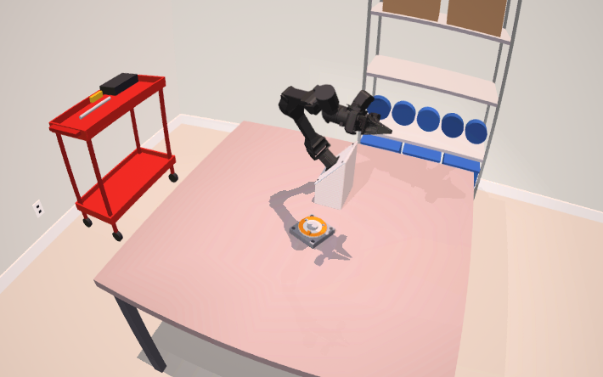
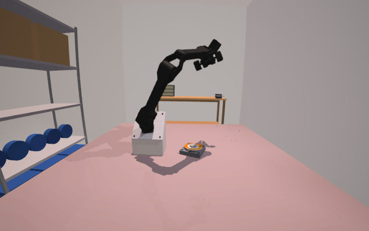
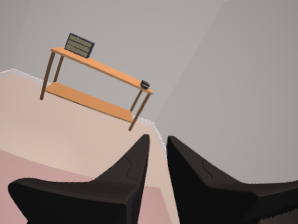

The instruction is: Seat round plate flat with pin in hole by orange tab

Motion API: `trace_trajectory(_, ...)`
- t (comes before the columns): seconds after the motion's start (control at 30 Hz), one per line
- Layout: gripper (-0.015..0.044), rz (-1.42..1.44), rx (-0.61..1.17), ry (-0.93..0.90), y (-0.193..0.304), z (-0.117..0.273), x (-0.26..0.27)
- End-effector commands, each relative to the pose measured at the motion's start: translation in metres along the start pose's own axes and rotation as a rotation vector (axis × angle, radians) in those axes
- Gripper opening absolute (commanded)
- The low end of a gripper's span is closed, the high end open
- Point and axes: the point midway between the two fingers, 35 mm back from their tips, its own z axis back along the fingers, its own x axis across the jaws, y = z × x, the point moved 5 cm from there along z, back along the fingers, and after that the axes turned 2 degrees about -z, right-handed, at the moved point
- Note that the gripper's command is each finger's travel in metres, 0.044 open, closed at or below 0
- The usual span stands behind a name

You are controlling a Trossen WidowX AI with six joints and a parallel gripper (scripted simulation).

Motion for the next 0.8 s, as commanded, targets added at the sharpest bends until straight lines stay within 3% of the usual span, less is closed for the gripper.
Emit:
trace_trajectory(0.0, 0.0000, -0.286, 0.231, 0.019, 0.066, 0.000, 0.007)
trace_trajectory(0.07, 0.0000, -0.364, 0.296, 0.032, 0.084, 0.001, 0.010)
trace_trajectory(0.27, 0.0000, -0.865, 0.761, 0.199, 0.205, 0.031, 0.046)
trace_trajectory(0.33, 0.0000, -0.921, 0.822, 0.232, 0.219, 0.037, 0.052)
trace_trajectory(0.5, 0.0000, -1.215, 1.215, 0.510, 0.299, 0.088, 0.101)
trace_trajectory(0.67, 0.0000, -1.320, 1.482, 0.785, 0.342, 0.137, 0.141)
trace_trajectory(0.77, 0.0000, -1.328, 1.533, 0.849, 0.349, 0.147, 0.150)
